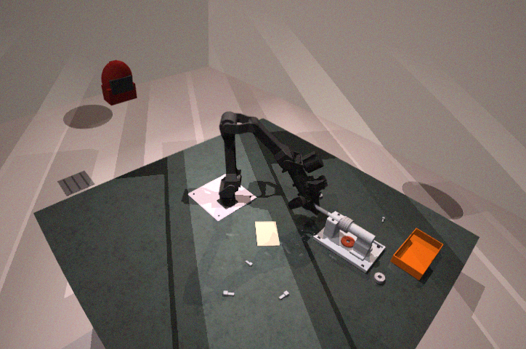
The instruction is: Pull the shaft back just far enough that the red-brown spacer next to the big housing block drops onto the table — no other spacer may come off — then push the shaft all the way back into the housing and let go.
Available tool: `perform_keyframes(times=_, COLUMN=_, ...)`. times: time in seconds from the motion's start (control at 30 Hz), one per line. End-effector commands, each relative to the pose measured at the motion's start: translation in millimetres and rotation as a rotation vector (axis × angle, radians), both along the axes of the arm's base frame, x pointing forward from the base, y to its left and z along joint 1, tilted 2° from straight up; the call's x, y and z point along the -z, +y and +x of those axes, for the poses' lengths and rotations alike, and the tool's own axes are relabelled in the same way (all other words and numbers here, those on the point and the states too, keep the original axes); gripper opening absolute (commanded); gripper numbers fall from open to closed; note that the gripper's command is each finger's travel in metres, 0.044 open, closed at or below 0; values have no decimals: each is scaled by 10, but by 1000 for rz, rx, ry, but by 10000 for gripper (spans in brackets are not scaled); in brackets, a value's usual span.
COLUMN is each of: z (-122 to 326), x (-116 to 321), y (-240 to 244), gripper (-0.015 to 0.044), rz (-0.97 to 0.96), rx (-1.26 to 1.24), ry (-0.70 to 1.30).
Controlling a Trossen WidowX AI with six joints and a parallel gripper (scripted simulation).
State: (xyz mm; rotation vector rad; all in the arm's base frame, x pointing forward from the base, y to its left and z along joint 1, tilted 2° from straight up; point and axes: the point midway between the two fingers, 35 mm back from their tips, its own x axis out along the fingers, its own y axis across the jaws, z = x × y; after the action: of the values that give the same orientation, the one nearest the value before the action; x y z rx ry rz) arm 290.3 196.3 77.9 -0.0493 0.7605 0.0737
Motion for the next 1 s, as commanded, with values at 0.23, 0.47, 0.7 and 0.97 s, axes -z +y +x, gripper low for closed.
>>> perform_keyframes(times=0.23, z=56, x=-19, y=3, gripper=0, rz=2, rx=2, ry=-6)
perform_keyframes(times=0.47, z=78, x=-20, y=5, gripper=0, rz=2, rx=2, ry=-6)
perform_keyframes(times=0.7, z=99, x=-21, y=6, gripper=0, rz=2, rx=2, ry=-6)
perform_keyframes(times=0.97, z=124, x=-22, y=8, gripper=0, rz=2, rx=2, ry=-7)
